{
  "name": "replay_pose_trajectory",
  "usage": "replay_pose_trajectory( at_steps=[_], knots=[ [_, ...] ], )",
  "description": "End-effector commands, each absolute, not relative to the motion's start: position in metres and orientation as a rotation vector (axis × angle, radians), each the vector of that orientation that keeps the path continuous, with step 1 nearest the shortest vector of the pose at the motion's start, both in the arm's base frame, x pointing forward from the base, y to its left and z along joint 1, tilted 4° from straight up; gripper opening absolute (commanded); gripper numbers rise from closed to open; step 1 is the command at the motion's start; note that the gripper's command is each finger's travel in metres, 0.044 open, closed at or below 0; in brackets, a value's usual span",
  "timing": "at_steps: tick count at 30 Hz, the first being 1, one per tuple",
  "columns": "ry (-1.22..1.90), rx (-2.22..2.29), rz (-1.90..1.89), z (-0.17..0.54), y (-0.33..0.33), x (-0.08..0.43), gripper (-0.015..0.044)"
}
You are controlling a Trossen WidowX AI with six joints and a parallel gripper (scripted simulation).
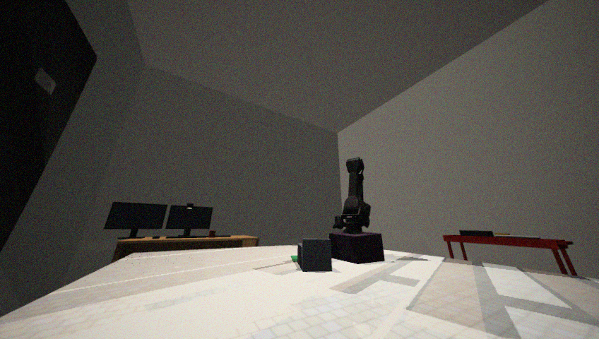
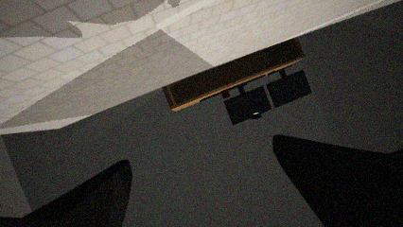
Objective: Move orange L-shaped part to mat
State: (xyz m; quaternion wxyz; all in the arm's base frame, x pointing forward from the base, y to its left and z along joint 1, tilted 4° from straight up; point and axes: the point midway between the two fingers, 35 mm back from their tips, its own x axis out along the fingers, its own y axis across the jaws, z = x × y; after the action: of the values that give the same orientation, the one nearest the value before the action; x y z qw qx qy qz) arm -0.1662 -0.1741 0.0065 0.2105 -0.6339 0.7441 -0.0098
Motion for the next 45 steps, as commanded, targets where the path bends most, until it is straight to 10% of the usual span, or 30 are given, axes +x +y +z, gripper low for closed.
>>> replay_pose_trajectory(
  at_steps=[1, 9, 28, 45],
  knots=[
    [2.063, -1.770, -0.019, 0.006, -0.175, -0.166, 0.0374],
    [1.900, -1.999, 0.282, -0.005, -0.215, -0.141, 0.0180],
    [0.945, -2.760, 1.226, -0.018, -0.306, 0.026, 0.0180],
    [-0.723, -3.290, 1.910, 0.013, -0.232, 0.233, 0.0180]
  ],
)
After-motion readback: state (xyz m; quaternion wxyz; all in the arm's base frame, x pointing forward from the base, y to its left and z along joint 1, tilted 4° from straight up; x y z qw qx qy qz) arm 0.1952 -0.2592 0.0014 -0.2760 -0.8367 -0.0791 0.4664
